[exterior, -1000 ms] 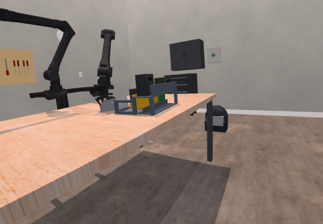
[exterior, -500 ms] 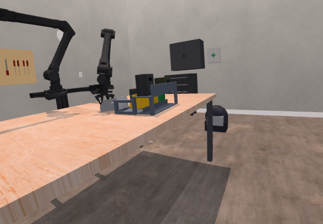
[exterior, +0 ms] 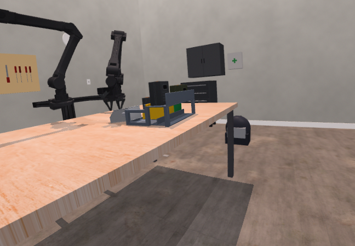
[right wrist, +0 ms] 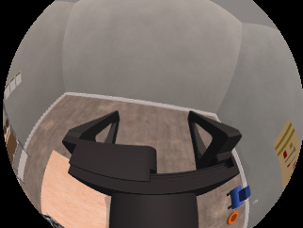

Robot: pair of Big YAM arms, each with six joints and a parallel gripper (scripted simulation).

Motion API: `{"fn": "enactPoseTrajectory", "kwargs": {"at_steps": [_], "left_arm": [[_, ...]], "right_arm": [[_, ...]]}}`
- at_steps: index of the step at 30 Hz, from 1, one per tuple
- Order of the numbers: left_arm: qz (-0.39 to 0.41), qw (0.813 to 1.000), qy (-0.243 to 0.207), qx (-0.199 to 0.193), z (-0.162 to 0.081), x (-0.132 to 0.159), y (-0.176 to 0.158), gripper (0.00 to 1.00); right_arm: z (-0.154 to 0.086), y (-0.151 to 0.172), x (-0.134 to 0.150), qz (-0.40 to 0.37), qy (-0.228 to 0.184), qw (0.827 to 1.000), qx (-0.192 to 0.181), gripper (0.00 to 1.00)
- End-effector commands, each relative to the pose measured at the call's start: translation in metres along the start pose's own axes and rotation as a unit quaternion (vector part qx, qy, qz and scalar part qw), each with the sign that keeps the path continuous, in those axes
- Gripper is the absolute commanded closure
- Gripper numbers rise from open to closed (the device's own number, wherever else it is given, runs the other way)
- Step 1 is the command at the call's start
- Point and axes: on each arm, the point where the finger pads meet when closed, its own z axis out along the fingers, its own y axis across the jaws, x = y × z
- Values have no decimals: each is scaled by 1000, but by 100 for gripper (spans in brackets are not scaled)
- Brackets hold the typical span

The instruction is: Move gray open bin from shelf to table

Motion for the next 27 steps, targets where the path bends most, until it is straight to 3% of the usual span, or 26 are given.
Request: {"fn": "enactPoseTrajectory", "kwargs": {"at_steps": [1, 14, 27], "left_arm": [[-11, 1000, -21, -21, -28, -19, 19, 10], [-9, 999, -22, -21, -53, -20, 17, 10], [-9, 999, -22, -21, -57, -20, 17, 10]], "right_arm": [[-6, -7, -11, 5, -15, 1000, 7, 0], [-6, -7, -11, 5, -15, 1000, 7, 0], [-6, -7, -11, 5, -15, 1000, 7, 0]]}}
